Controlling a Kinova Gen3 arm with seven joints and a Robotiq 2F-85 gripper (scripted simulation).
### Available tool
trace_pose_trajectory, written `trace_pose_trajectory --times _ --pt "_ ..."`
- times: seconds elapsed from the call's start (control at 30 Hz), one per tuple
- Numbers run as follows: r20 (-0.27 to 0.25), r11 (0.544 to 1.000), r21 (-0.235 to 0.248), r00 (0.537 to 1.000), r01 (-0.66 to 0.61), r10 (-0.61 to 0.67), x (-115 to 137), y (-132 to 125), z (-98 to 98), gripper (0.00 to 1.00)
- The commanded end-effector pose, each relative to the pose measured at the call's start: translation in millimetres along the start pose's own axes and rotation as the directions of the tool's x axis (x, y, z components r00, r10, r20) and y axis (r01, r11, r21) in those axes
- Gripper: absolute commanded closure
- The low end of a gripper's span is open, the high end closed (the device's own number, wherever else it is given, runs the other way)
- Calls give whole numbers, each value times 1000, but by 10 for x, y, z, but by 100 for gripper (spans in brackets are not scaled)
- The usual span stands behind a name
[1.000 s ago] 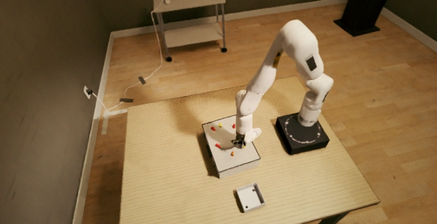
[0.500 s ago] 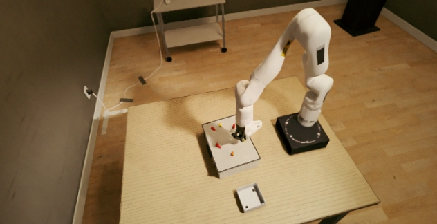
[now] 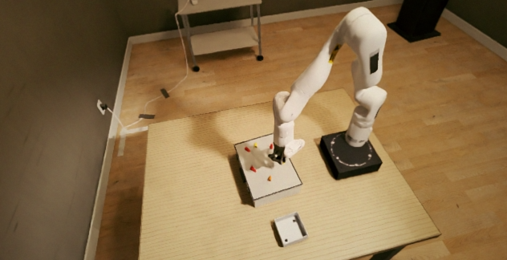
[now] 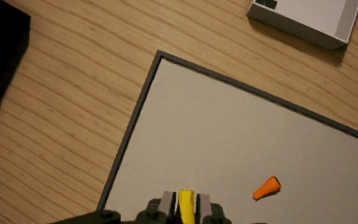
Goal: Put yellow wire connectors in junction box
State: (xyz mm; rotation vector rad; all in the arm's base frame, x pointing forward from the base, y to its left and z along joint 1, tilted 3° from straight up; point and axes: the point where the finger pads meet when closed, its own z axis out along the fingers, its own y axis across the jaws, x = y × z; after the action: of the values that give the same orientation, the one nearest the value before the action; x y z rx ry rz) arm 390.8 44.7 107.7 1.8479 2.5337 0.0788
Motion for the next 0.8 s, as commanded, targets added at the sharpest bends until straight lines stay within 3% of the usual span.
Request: trace_pose_trajectory --times 0.0,0.57,0.77 --pt "0 1000 -2 1000 1 -1 3 7 -6 82" --pt "0 1000 -2 1000 1 -1 412 220 -6 82" --pt "0 1000 -2 1000 1 -1 784 413 -7 82"
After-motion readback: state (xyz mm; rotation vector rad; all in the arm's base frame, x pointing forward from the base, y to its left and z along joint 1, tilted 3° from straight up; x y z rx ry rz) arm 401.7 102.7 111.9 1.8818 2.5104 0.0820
